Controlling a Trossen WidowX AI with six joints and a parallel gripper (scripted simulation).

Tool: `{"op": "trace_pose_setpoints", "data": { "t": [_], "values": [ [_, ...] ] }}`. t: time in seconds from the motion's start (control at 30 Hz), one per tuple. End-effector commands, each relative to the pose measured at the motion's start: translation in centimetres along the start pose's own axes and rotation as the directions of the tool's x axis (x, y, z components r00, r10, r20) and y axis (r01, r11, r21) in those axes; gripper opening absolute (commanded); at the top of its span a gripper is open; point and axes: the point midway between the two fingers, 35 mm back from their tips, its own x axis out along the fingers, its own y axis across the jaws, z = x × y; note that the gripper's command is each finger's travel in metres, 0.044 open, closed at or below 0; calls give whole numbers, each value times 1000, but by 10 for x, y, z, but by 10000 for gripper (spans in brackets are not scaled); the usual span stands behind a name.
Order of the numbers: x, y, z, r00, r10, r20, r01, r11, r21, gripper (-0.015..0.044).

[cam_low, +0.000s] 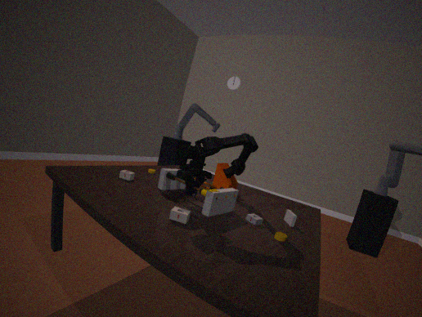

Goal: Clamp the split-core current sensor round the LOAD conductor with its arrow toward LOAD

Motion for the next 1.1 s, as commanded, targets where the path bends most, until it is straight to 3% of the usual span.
{"op": "trace_pose_setpoints", "data": {
  "t": [0.0,0.23,1.07],
  "values": [
    [0,0,0,1000,0,0,0,1000,-1,79],
    [0,0,0,1000,0,0,0,1000,-1,258],
    [0,0,0,1000,0,0,0,1000,-1,258]
  ]
}}
